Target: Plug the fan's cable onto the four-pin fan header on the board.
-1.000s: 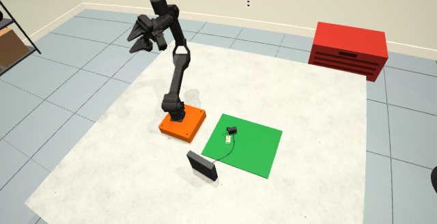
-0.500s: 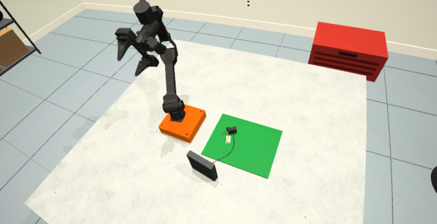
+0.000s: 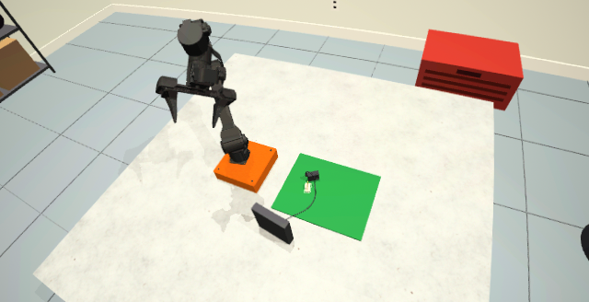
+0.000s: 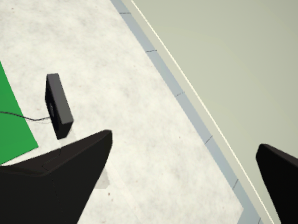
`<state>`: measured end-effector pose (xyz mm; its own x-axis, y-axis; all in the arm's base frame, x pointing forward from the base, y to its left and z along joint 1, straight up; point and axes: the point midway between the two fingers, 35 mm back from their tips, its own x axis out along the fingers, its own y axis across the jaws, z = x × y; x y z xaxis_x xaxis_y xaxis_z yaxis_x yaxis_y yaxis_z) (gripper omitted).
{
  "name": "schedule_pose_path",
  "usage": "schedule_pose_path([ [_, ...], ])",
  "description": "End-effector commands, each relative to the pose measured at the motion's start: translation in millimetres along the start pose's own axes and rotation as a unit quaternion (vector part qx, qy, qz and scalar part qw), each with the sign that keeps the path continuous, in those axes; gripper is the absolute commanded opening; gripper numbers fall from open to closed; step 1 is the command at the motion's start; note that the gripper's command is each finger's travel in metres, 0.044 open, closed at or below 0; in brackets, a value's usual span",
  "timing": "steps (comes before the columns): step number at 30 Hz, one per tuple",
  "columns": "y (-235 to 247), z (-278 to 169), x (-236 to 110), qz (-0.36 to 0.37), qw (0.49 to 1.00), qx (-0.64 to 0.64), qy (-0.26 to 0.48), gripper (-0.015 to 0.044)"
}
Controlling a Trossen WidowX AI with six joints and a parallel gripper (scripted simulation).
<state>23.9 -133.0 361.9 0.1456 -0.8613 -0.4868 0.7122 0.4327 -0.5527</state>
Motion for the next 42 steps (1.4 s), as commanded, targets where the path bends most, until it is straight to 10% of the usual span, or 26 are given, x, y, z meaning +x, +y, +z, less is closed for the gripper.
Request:
schedule_pose_path([
  [1, 54, 24, 46, 0.120, 0.970, 0.208, 0.035, 0.0440],
  [22, 190, 37, 81, 0.228, 0.773, 0.534, 0.255, 0.0440],
  [42, 314, -6, 74, 0.044, 0.484, 0.724, 0.490, 0.0440],
])
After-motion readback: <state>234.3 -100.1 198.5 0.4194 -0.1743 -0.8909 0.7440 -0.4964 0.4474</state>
